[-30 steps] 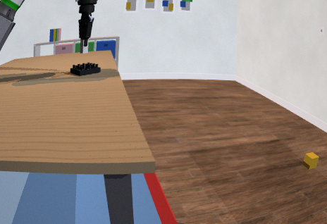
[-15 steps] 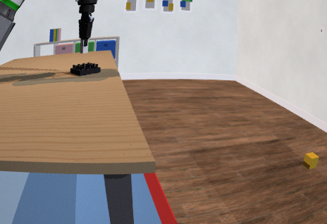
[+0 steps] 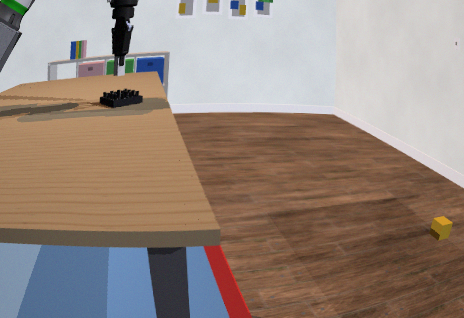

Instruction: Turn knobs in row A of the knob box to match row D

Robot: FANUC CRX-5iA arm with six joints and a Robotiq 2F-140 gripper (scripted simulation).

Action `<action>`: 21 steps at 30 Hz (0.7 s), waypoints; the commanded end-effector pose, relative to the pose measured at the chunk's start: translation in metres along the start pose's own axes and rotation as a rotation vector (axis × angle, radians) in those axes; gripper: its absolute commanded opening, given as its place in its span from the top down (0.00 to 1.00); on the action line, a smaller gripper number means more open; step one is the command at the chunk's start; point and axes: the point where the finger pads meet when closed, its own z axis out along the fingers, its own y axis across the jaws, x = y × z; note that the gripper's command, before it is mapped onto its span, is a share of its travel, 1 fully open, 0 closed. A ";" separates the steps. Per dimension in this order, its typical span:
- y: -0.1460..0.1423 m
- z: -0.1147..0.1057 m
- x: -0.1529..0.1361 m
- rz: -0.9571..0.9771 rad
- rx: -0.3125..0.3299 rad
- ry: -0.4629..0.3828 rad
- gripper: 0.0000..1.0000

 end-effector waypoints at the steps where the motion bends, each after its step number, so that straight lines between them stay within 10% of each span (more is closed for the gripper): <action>1: 0.000 0.001 0.000 0.000 0.000 0.000 0.88; 21: 0.000 0.020 0.000 0.000 0.000 0.000 0.88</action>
